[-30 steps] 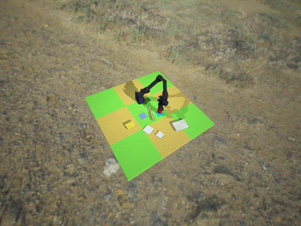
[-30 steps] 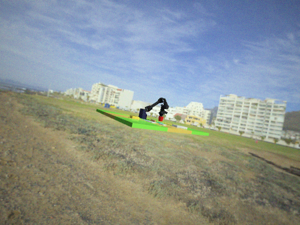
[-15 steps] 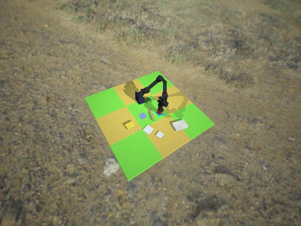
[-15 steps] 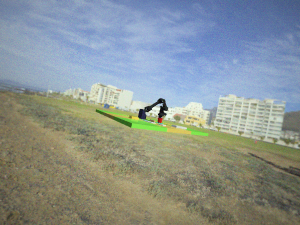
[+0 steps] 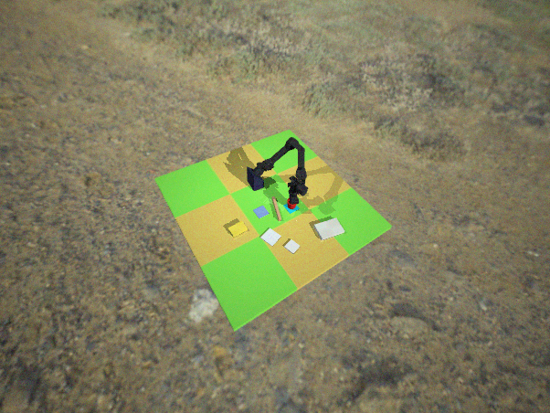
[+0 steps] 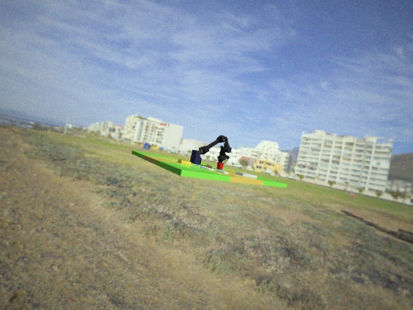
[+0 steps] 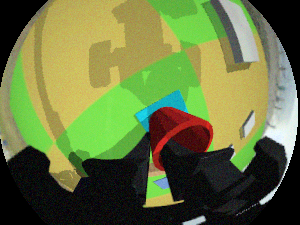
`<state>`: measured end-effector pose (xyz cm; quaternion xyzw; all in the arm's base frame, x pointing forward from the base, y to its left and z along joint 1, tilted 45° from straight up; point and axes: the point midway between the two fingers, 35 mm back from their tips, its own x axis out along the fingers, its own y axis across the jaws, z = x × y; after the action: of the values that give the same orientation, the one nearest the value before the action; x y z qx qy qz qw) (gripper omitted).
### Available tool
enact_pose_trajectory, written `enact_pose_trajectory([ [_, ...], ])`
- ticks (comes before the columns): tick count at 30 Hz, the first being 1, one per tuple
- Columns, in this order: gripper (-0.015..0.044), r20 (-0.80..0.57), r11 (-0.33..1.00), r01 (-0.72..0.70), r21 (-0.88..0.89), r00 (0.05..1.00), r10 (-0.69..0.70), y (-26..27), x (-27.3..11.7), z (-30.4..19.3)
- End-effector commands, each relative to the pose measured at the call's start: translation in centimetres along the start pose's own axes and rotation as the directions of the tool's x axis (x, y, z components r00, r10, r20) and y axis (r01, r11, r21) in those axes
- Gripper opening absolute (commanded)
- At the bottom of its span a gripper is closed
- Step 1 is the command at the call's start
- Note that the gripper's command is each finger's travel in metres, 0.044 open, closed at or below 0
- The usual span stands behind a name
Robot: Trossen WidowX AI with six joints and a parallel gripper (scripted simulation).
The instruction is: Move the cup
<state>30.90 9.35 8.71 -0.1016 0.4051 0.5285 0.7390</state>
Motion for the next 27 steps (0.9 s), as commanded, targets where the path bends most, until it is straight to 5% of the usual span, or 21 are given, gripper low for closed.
enact_pose_trajectory([
  [1,0.0128,0.0,1.0,0.0,-0.001,1.0,0.0,0.0,0.0,0.0],
  [27,0.0128,-0.003,1.0,0.001,0.002,1.0,-0.001,-0.1,-2.5,-0.1],
])
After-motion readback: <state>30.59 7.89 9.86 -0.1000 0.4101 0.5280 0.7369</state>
